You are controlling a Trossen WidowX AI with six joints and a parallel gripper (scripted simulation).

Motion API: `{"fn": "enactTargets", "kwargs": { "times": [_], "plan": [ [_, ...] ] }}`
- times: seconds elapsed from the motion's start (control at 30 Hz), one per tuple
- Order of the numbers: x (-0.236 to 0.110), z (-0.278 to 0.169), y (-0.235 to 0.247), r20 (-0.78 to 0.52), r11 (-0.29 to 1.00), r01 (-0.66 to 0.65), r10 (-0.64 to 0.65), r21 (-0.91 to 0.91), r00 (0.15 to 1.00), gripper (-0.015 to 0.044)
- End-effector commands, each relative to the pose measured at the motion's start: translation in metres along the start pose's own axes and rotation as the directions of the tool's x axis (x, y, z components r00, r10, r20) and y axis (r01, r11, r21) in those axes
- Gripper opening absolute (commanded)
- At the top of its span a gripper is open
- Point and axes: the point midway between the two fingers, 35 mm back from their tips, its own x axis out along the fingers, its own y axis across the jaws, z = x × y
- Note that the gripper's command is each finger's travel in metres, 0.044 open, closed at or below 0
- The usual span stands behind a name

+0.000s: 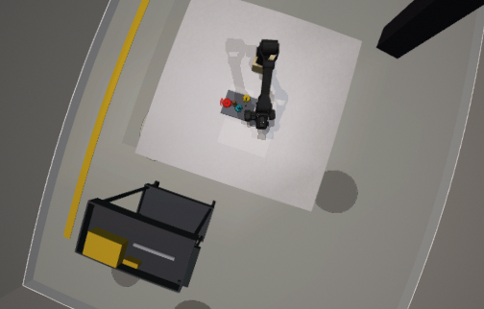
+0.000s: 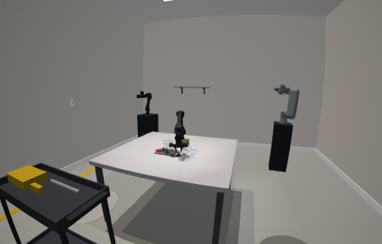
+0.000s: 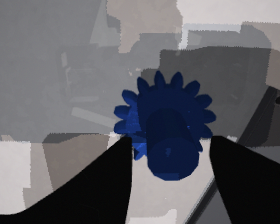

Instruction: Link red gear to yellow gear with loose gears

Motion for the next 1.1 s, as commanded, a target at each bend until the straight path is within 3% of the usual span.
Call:
{"fn": "enactTargets", "kwargs": {
  "times": [0.0, 0.27, 1.07],
  "plan": [
    [0.001, 0.0, 0.001, 0.001, 1.0, -0.006, 0.006, 0.002, 1.0, 0.0072],
    [0.001, 0.0, 0.001, 0.001, 1.0, -0.006, 0.006, 0.002, 1.0, 0.0],
    [-0.052, 0.009, -0.001, 0.003, 1.0, -0.003, 0.003, 0.005, 1.0, 0.0]
  ]
}}
